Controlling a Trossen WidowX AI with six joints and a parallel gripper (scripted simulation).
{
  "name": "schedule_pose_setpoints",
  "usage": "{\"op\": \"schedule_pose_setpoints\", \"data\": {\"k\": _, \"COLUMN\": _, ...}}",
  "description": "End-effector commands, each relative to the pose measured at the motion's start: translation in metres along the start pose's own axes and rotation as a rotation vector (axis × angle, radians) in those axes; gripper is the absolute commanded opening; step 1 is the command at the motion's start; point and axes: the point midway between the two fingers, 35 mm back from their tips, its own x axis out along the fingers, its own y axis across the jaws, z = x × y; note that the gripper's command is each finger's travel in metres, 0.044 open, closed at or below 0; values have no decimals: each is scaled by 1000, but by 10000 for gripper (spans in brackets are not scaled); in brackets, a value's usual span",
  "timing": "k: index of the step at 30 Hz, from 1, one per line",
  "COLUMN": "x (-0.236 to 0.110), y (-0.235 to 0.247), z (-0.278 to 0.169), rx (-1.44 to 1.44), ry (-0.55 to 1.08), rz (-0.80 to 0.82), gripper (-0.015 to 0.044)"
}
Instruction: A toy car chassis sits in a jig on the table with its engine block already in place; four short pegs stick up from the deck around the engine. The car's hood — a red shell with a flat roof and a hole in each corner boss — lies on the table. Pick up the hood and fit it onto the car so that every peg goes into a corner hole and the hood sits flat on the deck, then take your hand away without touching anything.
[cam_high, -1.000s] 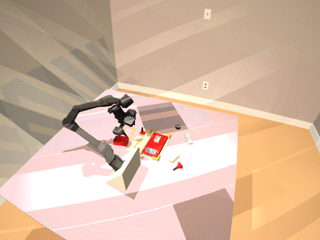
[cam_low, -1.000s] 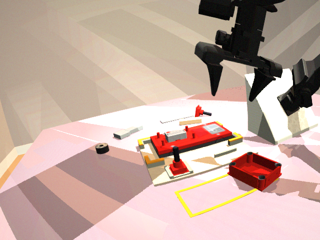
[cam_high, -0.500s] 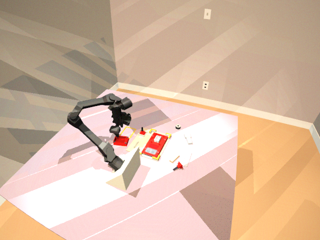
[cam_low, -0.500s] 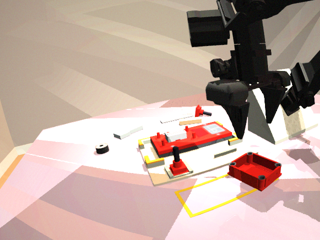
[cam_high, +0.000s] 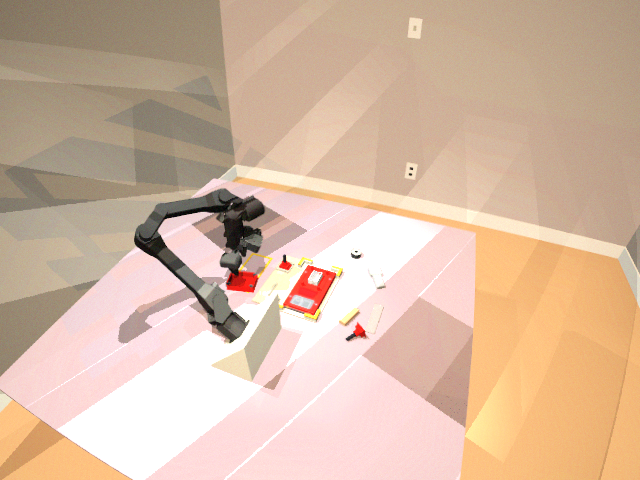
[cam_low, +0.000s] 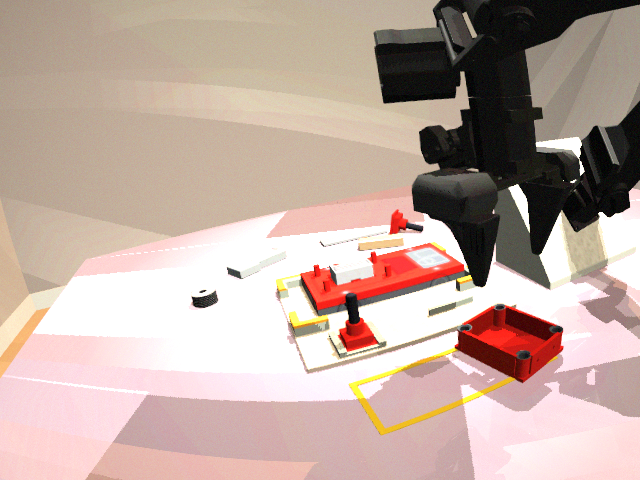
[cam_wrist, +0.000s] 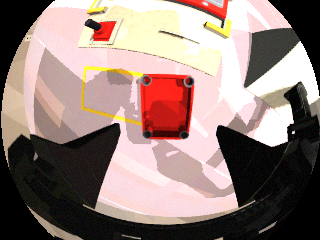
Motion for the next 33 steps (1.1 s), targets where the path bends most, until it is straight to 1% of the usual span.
{"op": "schedule_pose_setpoints", "data": {"k": 1, "x": 3, "y": 0, "z": -1, "rx": 6, "ry": 4, "rz": 0, "gripper": 440}}
{"op": "schedule_pose_setpoints", "data": {"k": 33, "x": 23, "y": 1, "z": -1, "rx": 5, "ry": 2, "rz": 0, "gripper": 440}}
